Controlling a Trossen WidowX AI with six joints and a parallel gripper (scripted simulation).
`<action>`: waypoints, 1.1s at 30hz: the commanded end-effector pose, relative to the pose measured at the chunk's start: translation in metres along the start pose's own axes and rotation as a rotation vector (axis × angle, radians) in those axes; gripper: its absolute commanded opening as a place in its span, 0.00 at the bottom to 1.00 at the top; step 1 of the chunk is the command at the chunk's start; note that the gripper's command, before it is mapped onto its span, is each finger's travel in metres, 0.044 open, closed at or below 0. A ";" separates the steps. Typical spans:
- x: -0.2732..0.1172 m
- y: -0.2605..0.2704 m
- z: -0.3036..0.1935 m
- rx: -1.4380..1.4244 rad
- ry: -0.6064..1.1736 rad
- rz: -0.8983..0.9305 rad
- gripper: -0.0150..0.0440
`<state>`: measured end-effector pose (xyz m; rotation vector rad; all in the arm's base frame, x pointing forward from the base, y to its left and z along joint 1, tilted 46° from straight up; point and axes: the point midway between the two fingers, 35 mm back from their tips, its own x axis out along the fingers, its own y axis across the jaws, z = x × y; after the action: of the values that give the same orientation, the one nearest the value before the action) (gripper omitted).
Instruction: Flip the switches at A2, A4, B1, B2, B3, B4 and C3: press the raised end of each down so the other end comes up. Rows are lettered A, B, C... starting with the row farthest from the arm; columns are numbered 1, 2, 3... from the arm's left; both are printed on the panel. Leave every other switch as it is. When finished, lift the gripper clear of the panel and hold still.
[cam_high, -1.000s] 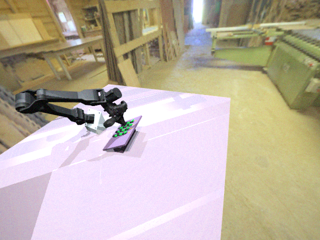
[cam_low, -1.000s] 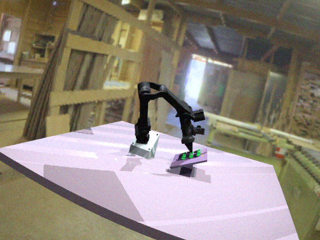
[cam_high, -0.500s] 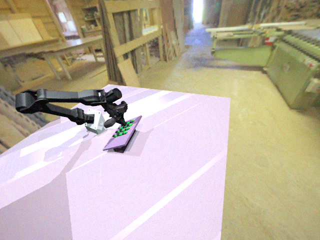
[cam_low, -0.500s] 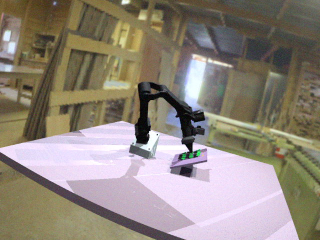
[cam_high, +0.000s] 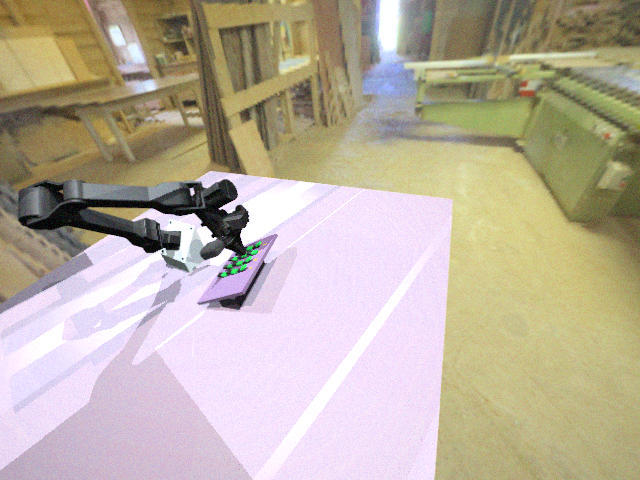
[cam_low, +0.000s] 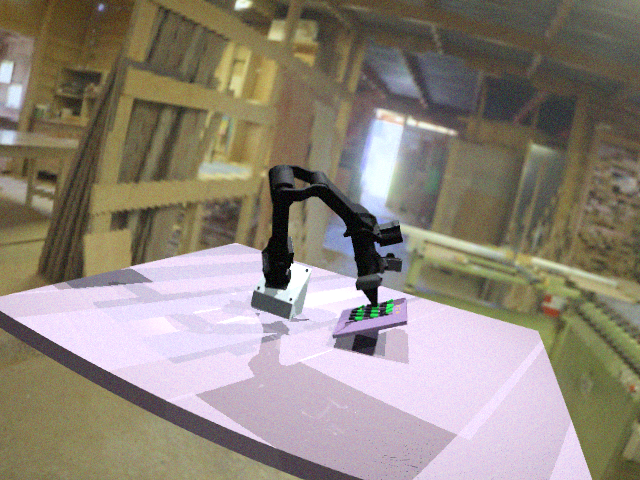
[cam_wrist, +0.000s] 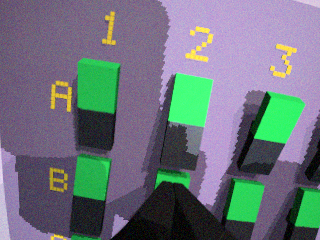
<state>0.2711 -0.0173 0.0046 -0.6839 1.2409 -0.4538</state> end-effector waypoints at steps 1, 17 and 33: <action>0.001 0.000 -0.001 -0.005 0.001 -0.004 0.25; -0.064 -0.032 -0.021 -0.008 -0.023 -0.003 0.25; -0.019 -0.034 -0.022 -0.007 -0.050 -0.005 0.25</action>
<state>0.2485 -0.0314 0.0419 -0.6897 1.1846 -0.4365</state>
